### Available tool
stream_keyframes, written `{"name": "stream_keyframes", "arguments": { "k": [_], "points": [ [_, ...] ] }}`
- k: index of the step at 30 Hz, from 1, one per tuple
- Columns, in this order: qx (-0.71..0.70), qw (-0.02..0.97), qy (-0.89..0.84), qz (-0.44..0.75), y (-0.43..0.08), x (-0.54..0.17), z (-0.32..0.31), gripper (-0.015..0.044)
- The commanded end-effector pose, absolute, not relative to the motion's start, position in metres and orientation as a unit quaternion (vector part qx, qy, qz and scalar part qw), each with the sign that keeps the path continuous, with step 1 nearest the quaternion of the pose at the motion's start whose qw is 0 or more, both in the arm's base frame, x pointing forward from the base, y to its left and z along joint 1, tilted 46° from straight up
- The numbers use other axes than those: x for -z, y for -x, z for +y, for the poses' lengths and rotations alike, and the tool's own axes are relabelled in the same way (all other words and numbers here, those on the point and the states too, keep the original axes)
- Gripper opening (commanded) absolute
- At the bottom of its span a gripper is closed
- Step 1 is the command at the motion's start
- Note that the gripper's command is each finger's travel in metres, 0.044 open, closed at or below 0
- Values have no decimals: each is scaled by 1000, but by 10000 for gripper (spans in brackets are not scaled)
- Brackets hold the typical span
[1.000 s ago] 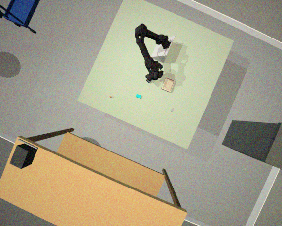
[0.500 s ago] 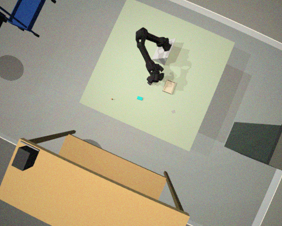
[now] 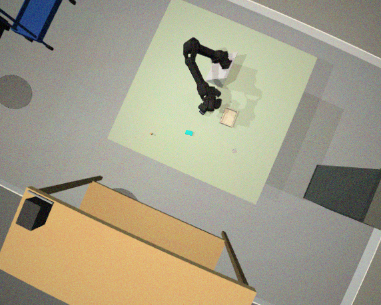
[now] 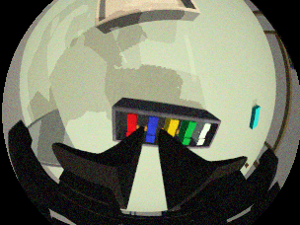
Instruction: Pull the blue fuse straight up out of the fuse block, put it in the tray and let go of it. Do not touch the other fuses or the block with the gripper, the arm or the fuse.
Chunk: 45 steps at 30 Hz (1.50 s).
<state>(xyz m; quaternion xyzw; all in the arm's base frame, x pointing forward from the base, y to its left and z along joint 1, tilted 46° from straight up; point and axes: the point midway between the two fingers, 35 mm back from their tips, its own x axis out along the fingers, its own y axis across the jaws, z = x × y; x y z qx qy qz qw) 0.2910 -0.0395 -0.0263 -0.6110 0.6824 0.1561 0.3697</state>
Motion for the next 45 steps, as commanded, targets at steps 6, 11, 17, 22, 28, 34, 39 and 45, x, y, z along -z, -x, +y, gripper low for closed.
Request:
{"name": "stream_keyframes", "arguments": {
  "k": [6,11,17,22,28,34,39,45],
  "points": [
    [-156,368,613,681,-291,31,-45,74],
    [-156,369,611,683,-291,31,-45,67],
    [-156,369,611,683,-291,31,-45,27],
    [-156,369,611,683,-291,31,-45,0],
    [-156,369,611,683,-291,30,-43,0],
    [-156,369,611,682,-291,28,-41,0],
    [-156,369,611,682,-291,26,-39,0],
    [-157,369,611,682,-291,24,-37,0]
  ]
}}
